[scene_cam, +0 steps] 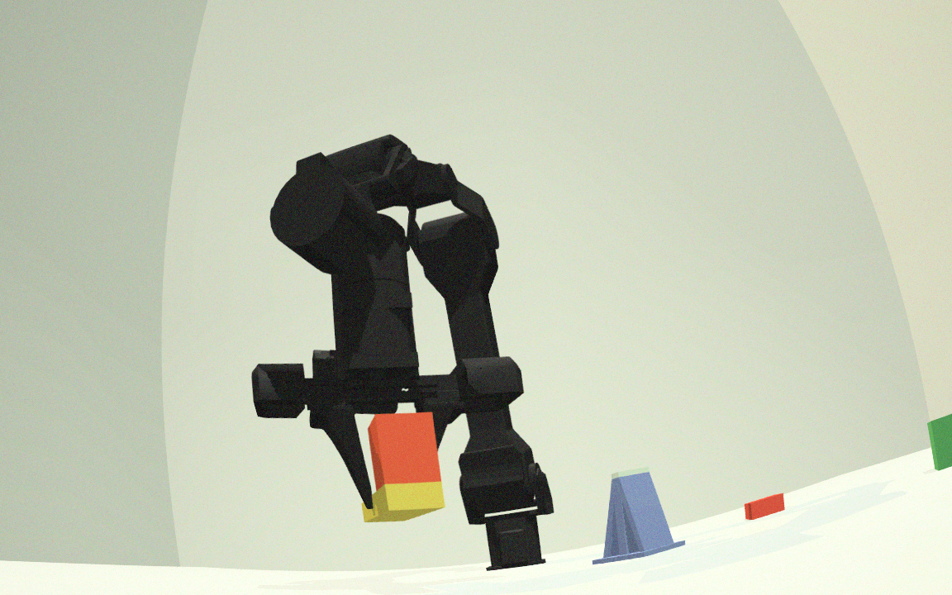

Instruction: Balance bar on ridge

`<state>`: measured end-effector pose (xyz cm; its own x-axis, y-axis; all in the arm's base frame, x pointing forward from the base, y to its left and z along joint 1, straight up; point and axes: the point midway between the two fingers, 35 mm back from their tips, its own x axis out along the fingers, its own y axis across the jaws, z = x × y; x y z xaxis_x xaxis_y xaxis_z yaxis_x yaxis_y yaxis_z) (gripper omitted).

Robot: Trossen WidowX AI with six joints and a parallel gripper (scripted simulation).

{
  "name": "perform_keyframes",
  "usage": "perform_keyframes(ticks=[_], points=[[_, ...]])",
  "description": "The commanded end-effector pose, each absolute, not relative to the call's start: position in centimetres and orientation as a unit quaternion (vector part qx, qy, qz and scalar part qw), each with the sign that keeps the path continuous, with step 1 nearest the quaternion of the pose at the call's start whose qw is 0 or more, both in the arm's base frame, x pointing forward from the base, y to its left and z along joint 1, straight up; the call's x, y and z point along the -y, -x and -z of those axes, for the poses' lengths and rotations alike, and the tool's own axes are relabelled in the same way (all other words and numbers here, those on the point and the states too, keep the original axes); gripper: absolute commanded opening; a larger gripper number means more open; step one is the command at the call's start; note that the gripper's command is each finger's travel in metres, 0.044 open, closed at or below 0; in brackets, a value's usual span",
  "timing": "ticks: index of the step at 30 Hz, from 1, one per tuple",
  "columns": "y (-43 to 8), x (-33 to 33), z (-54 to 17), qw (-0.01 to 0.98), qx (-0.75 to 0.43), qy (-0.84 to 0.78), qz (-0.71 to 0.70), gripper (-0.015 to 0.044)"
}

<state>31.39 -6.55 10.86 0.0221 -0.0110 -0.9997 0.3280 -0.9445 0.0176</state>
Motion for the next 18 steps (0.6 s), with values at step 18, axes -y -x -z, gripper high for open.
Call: perform_keyframes(ticks=[18], points=[[-30.7,6.3,-16.4,0.120,-0.113,-0.707,0.688,0.0000]])
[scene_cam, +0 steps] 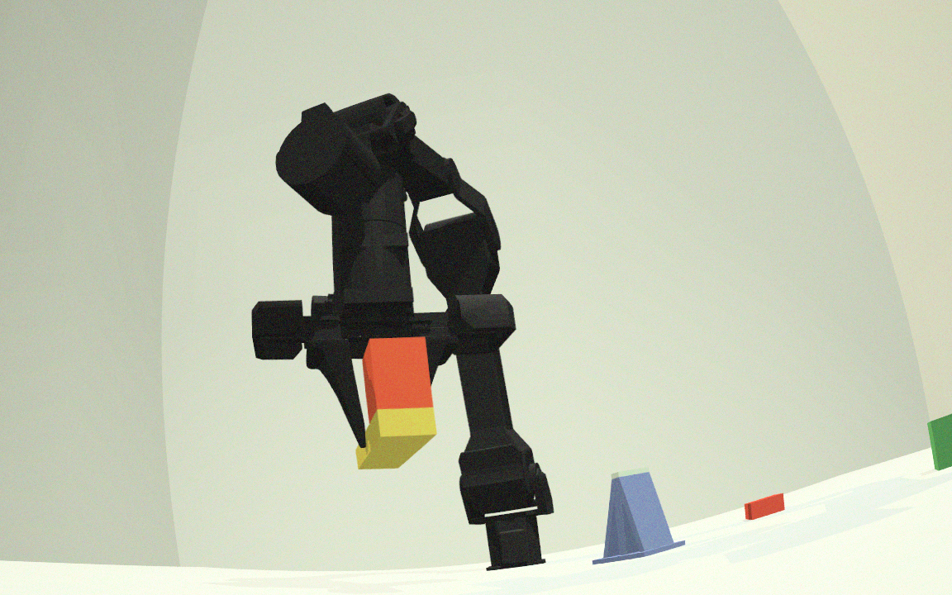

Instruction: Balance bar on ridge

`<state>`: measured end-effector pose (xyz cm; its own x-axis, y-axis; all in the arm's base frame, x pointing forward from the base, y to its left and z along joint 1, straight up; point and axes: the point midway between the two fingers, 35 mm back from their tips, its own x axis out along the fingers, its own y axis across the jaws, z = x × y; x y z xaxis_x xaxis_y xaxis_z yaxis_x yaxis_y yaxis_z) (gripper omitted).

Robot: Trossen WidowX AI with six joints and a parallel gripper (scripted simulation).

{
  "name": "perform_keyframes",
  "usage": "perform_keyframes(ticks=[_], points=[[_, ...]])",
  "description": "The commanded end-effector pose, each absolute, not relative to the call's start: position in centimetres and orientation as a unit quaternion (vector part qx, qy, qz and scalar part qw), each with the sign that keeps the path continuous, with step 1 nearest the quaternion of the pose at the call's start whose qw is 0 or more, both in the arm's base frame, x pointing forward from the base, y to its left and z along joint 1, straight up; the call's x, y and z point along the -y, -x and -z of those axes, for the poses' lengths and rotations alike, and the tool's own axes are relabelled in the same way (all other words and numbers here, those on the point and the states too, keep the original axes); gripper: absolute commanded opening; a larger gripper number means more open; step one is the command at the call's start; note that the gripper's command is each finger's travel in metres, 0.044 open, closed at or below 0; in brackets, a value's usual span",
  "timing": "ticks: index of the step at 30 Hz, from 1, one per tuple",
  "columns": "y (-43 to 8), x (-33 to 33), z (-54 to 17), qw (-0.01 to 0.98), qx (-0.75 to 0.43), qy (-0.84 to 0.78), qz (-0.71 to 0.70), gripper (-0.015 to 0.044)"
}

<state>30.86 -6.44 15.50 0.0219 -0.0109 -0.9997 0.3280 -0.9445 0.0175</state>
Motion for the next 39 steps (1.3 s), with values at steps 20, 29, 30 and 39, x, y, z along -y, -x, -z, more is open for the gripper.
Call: perform_keyframes(ticks=[20,29,30,39], points=[[-29.9,-0.2,-16.9,0.152,-0.148,-0.700,0.682,0.0000],[-28.9,-3.6,-16.9,0.169,-0.167,-0.696,0.677,0.0000],[-28.8,-3.9,-16.9,0.171,-0.169,-0.696,0.677,0.0000],[-27.3,-7.1,-16.9,0.190,-0.190,-0.690,0.672,0.0000]])
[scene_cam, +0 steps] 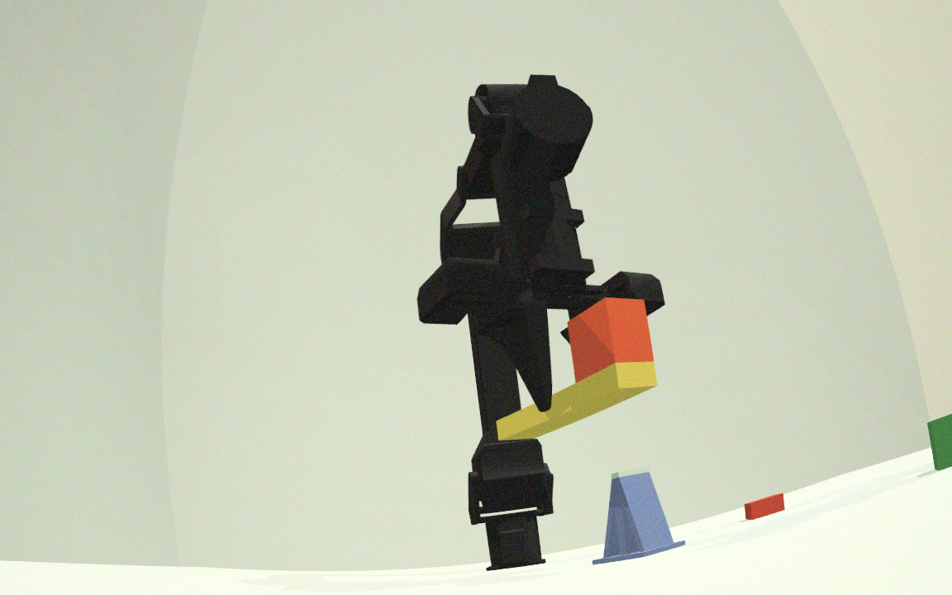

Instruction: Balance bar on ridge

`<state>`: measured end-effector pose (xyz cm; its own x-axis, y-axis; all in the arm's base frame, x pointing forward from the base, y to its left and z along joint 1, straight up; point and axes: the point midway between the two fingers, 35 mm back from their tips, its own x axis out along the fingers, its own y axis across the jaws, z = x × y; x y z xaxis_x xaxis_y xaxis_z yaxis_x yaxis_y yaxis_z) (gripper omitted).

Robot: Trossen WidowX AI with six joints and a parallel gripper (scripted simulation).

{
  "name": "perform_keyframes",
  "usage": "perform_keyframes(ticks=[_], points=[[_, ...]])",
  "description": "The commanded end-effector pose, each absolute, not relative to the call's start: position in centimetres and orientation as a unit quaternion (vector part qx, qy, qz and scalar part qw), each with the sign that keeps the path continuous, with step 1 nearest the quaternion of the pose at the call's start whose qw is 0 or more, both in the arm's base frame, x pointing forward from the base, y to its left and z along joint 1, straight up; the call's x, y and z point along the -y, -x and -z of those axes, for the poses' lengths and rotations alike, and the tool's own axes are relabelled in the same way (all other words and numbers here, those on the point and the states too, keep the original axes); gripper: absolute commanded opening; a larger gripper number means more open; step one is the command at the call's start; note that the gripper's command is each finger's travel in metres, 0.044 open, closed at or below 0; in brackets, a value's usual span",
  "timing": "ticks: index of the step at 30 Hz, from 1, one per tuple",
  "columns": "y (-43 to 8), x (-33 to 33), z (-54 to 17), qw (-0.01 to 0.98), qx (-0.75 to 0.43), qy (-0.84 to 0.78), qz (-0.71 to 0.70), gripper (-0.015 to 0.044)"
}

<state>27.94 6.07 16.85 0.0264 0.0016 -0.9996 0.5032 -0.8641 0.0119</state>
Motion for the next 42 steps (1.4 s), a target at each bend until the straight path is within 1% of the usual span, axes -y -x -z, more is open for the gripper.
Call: perform_keyframes(ticks=[1,5,34,42], points=[[-27.2,-7.5,-16.9,0.192,-0.192,-0.690,0.671,0.0000],[-26.6,-8.5,-16.9,0.199,-0.199,-0.687,0.669,0.0000],[-26.7,-8.5,-12.6,0.199,-0.200,-0.687,0.669,0.0000],[-26.7,-8.5,-12.5,0.199,-0.200,-0.687,0.669,0.0000]])
